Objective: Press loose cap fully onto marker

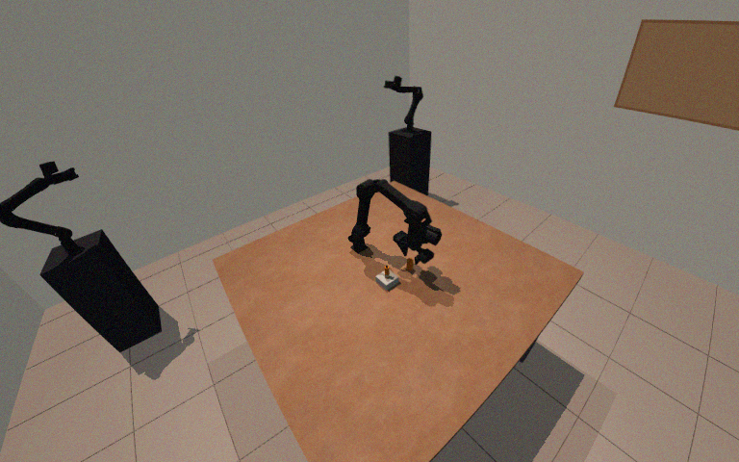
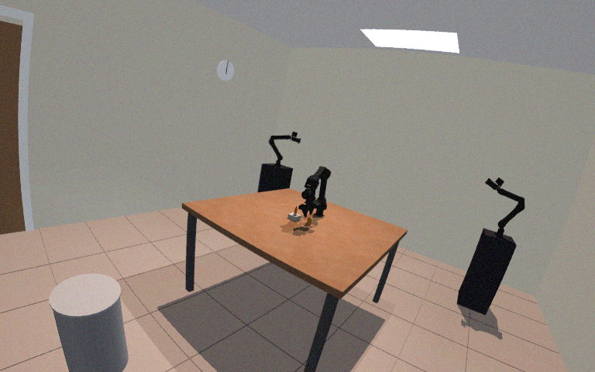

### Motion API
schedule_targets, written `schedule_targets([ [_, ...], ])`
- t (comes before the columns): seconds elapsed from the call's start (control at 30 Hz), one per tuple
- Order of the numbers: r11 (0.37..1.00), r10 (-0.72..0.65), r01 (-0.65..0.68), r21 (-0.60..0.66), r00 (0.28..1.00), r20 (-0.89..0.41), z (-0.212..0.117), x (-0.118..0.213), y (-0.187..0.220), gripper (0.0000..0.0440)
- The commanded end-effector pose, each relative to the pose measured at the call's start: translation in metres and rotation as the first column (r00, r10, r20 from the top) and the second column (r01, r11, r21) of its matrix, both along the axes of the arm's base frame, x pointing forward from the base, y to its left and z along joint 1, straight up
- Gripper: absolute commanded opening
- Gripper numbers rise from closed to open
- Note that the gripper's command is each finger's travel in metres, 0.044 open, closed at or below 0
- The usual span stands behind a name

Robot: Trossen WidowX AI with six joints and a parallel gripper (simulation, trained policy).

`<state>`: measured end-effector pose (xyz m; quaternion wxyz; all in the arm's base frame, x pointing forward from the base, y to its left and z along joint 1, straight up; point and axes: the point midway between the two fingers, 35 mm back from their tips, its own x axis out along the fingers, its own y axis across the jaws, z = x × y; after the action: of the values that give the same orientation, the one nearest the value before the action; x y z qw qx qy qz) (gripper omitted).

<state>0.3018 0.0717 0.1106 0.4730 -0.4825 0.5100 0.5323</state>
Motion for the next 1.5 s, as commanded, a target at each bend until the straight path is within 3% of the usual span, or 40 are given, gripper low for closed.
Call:
schedule_targets([
  [0.0, 0.999, 0.033, -0.033, 0.0, 0.999, -0.039, -0.009, -0.007, 0.005, 0.0303],
  [0.6, 0.988, 0.154, -0.155, 0.001, 0.983, -0.099, -0.048, -0.019, 0.013, 0.0266],
  [0.8, 0.981, 0.193, -0.195, -0.015, 0.977, -0.086, -0.053, -0.02, 0.012, 0.0215],
  [0.97, 0.977, 0.212, -0.214, -0.025, 0.975, -0.059, -0.046, -0.018, 0.012, 0.0089],
  [1.47, 0.976, 0.216, -0.215, -0.029, 0.976, 0.038, -0.001, -0.003, 0.002, 0.007],
])
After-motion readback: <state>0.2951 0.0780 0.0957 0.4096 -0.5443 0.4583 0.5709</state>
